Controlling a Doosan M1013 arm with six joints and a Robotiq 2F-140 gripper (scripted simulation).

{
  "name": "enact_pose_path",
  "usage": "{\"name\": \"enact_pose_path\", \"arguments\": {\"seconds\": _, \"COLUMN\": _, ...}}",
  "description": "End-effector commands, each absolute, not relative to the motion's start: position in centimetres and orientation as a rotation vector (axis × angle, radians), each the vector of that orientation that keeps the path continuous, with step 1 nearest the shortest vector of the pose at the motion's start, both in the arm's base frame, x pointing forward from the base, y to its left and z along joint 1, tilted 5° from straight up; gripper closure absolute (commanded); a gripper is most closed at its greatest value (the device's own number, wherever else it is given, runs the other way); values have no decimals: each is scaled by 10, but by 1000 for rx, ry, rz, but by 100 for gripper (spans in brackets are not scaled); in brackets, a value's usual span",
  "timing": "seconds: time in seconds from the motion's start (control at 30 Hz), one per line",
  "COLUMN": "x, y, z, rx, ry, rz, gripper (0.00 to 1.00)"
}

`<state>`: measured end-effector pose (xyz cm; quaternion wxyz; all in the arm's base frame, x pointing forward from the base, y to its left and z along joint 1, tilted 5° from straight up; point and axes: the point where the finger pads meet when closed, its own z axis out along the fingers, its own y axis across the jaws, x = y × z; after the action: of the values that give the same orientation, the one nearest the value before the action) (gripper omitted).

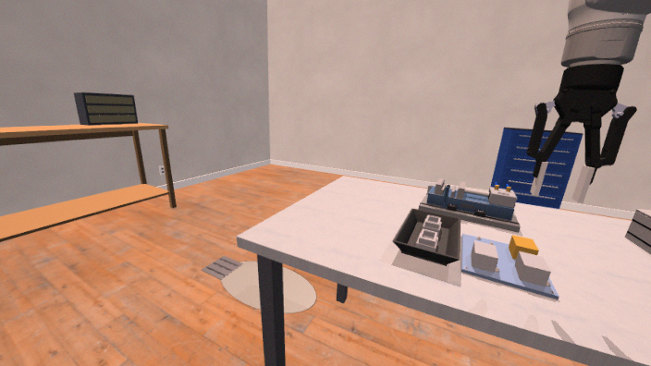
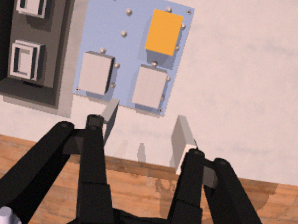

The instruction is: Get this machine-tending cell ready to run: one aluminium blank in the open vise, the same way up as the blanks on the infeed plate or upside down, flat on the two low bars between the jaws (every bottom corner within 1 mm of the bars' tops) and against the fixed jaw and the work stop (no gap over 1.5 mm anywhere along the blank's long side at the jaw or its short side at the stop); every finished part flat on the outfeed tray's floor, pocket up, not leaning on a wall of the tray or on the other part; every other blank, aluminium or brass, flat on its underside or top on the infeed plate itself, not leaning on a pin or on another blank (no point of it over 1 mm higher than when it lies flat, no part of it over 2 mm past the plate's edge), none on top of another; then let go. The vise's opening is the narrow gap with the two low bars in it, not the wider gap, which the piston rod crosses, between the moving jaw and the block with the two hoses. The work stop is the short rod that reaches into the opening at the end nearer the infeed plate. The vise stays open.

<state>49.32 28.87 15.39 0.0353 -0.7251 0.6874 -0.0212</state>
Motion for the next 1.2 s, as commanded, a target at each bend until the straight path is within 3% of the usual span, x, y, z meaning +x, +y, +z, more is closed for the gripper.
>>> {"name": "enact_pose_path", "arguments": {"seconds": 0.0, "x": 493, "y": 289, "z": 154, "rx": -2228, "ry": 2112, "rz": -65, "gripper": 60}}
{"name": "enact_pose_path", "arguments": {"seconds": 1.17, "x": 495, "y": 289, "z": 135, "rx": -2228, "ry": 2112, "rz": -65, "gripper": 60}}
